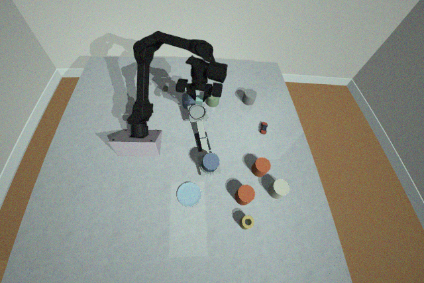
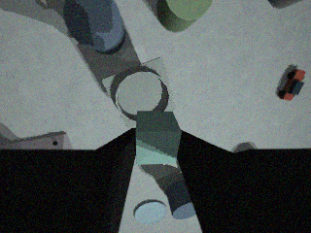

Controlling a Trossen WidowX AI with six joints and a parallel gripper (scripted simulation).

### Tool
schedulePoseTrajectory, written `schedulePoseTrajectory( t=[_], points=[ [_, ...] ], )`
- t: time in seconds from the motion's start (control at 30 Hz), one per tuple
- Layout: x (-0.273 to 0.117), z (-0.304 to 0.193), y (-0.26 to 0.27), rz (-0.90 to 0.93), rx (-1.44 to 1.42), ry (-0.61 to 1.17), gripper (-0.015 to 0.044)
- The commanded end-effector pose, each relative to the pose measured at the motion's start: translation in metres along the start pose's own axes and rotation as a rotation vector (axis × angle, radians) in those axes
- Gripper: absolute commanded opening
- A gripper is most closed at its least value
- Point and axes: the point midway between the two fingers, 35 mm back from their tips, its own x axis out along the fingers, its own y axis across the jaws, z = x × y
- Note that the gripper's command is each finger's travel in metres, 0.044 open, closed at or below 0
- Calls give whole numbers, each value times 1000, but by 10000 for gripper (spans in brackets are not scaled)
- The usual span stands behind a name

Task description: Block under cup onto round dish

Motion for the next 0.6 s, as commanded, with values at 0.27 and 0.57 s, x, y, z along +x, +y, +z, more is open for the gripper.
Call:
schedulePoseTrajectory(
  t=[0.27,0.57],
  points=[
    [9,-77,-37,-6,40,36,0],
    [18,-137,-55,3,32,47,0]
  ],
)
